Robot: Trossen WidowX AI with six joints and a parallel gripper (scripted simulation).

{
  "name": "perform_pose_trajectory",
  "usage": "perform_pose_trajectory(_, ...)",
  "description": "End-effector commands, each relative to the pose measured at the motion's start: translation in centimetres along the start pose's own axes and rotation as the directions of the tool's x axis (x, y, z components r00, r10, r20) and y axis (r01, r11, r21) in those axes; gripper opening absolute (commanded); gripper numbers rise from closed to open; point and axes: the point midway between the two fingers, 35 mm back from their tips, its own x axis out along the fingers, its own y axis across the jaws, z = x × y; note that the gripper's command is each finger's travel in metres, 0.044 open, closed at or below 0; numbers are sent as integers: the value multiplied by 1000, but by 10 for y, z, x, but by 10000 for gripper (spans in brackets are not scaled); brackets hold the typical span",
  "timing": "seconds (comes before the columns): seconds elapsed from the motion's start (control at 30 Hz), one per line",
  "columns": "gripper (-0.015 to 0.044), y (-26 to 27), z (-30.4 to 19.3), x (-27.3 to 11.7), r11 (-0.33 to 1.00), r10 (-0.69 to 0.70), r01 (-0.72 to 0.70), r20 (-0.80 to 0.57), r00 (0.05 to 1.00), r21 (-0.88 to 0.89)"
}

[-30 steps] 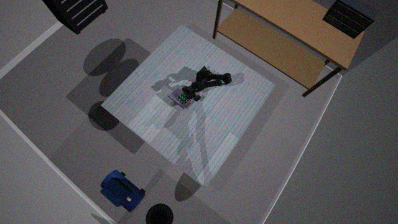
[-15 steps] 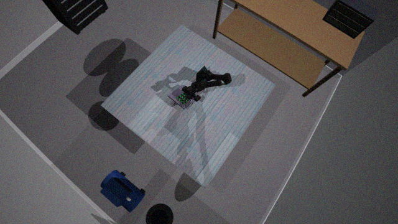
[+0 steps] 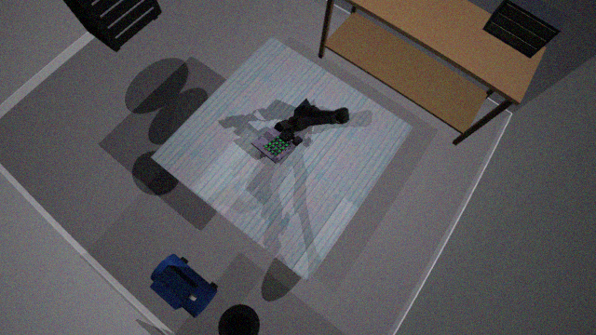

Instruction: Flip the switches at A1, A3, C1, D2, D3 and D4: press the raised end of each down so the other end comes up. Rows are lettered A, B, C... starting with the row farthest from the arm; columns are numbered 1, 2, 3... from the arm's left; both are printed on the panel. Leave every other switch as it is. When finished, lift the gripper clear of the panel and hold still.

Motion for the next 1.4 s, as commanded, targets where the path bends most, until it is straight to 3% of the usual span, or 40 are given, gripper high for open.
perform_pose_trajectory(0.0,0,5,2,-11,1000,7,-7,11,1000,-16)
perform_pose_trajectory(0.23,0,-24,-57,-10,1000,6,-6,9,1000,-15)
perform_pose_trajectory(0.5,0,-23,-57,24,1000,7,-6,35,999,-15)
perform_pose_trajectory(1.37,0,-23,-57,49,1000,9,-8,37,999,-15)
